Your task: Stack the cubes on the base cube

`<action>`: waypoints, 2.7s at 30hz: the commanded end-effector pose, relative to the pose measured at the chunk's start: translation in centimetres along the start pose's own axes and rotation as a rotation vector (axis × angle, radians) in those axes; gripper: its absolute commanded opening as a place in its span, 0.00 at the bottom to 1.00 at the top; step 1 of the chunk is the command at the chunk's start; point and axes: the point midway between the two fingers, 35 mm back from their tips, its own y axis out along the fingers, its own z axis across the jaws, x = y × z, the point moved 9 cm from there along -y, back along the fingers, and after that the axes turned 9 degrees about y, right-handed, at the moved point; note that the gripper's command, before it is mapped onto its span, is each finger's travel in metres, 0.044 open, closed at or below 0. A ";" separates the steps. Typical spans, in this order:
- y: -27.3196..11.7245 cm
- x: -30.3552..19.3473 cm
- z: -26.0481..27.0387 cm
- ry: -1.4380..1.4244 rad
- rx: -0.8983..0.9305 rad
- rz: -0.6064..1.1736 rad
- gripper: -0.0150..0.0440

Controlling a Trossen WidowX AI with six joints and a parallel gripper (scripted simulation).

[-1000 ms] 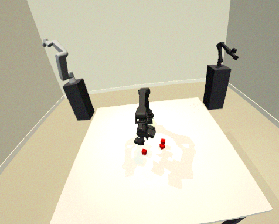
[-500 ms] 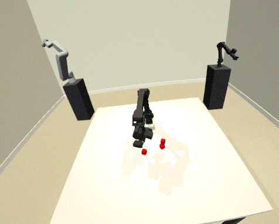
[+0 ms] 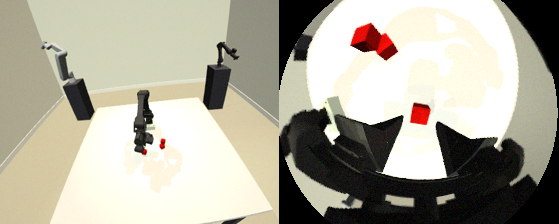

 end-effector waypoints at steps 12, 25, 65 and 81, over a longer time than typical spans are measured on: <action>2.3 0.0 0.0 -0.006 -0.002 -0.004 0.70; 3.4 0.0 0.0 -0.006 -0.001 -0.004 0.48; -7.4 0.0 0.0 -0.006 -0.002 -0.004 0.43; -7.3 2.5 1.5 0.309 0.001 -0.006 0.43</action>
